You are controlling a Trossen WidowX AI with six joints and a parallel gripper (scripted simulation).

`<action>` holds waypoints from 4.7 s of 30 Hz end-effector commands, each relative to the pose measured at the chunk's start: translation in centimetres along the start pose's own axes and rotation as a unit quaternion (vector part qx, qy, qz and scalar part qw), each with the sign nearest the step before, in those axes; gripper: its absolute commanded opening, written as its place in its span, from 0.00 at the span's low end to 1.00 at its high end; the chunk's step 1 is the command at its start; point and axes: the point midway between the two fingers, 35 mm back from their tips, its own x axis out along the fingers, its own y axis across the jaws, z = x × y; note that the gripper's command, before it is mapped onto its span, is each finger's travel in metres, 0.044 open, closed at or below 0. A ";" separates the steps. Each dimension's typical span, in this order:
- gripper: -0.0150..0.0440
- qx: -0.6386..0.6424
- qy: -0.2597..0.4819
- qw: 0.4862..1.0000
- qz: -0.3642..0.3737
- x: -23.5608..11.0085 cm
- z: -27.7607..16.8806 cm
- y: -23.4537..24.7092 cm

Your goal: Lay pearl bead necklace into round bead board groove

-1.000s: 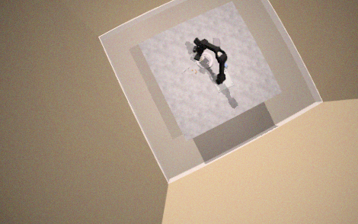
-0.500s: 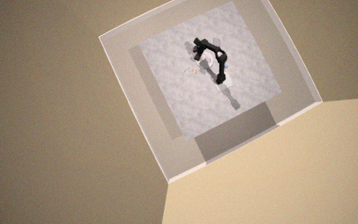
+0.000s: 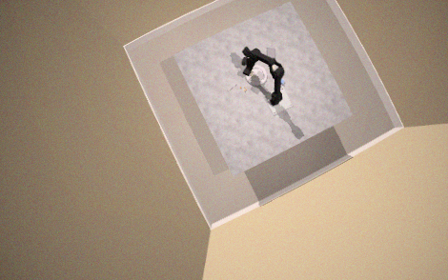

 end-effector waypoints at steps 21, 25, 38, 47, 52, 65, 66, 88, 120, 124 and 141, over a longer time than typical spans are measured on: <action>0.25 0.002 0.000 1.000 -0.002 -0.4 -2.2 -2.3; 0.25 0.002 0.000 1.000 -0.002 0.2 -2.2 -2.3; 0.25 0.002 0.000 1.000 -0.002 0.6 -2.2 -2.3; 0.25 0.002 0.000 1.000 -0.002 0.6 -2.2 -2.3; 0.25 0.002 0.000 1.000 -0.002 0.6 -2.2 -2.3; 0.25 0.002 0.000 1.000 -0.002 0.6 -2.2 -2.3; 0.25 0.002 0.000 1.000 -0.002 0.6 -2.2 -2.3; 0.25 0.002 0.000 1.000 -0.002 0.6 -2.2 -2.3; 0.25 0.002 0.000 1.000 -0.002 0.6 -2.2 -2.3; 0.25 0.002 0.000 1.000 -0.002 0.6 -2.2 -2.3; 0.25 0.002 0.000 1.000 -0.002 0.6 -2.2 -2.3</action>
